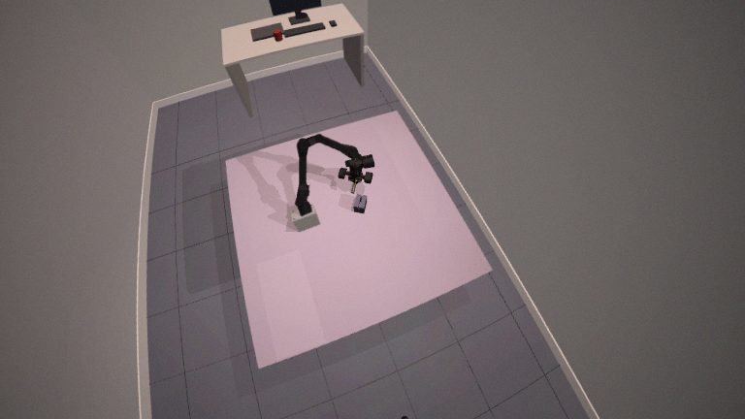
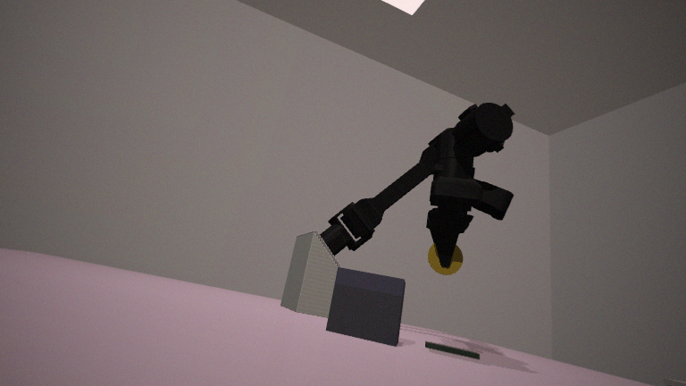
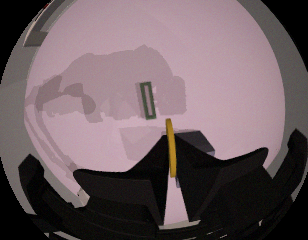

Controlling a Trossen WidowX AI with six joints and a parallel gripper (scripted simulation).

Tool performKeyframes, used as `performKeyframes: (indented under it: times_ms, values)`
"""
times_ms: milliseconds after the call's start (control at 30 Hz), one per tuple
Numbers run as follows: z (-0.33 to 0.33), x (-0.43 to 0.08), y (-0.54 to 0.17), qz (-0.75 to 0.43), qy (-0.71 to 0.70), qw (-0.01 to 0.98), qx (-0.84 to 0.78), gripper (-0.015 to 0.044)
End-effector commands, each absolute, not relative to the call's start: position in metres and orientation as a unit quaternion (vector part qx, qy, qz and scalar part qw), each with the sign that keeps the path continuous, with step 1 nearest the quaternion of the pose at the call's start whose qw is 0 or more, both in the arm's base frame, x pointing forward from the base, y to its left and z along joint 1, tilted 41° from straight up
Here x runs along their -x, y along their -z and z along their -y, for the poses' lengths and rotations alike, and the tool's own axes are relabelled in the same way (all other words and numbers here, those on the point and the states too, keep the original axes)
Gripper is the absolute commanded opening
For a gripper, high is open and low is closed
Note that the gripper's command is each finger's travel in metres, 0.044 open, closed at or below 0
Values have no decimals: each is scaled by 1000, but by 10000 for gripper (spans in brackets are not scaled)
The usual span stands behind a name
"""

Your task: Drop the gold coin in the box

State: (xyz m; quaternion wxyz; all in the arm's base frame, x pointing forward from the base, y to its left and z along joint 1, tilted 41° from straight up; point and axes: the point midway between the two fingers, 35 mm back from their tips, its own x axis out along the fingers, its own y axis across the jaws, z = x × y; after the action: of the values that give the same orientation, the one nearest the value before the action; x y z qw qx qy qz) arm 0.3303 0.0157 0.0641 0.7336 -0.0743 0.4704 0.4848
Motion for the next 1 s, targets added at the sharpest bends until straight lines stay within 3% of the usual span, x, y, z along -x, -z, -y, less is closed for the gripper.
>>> performKeyframes:
  times_ms: [0,967]
  values:
    - [-7,-329,-55,-474,-484,732,75,0]
    - [49,-313,-6,-474,-484,731,75,0]
